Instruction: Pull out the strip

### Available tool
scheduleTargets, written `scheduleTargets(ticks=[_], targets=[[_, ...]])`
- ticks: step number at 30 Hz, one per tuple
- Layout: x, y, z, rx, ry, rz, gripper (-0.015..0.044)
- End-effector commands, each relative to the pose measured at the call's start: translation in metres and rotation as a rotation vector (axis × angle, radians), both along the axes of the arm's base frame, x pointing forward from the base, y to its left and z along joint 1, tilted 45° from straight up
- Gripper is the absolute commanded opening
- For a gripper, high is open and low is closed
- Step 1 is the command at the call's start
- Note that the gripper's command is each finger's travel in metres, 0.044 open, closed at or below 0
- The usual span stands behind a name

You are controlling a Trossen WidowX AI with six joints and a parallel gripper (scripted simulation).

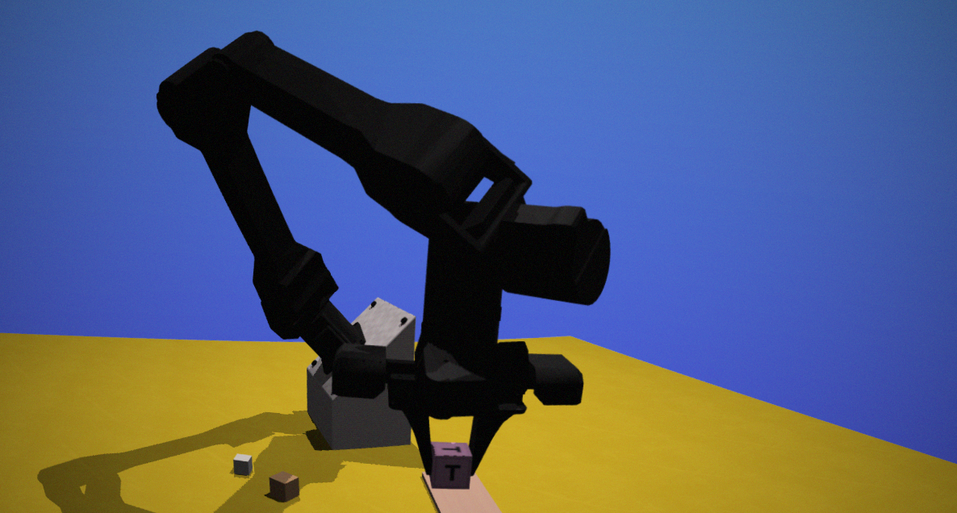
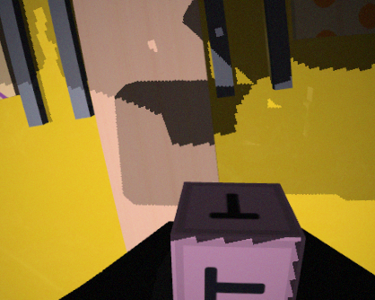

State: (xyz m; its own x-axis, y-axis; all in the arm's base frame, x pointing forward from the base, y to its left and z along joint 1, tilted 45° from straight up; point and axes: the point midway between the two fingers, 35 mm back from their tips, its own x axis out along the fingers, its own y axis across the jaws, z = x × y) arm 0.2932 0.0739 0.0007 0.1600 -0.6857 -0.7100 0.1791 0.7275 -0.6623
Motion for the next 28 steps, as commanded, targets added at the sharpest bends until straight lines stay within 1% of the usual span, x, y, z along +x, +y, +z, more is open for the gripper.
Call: scheduleTargets(ticks=[1, 28], targets=[[-0.0032, 0.0174, 0.0164, 0.012, -0.012, 0.005, 0.0000], [-0.0041, 0.0200, 0.0193, 0.012, -0.012, 0.005, 0.0000]])
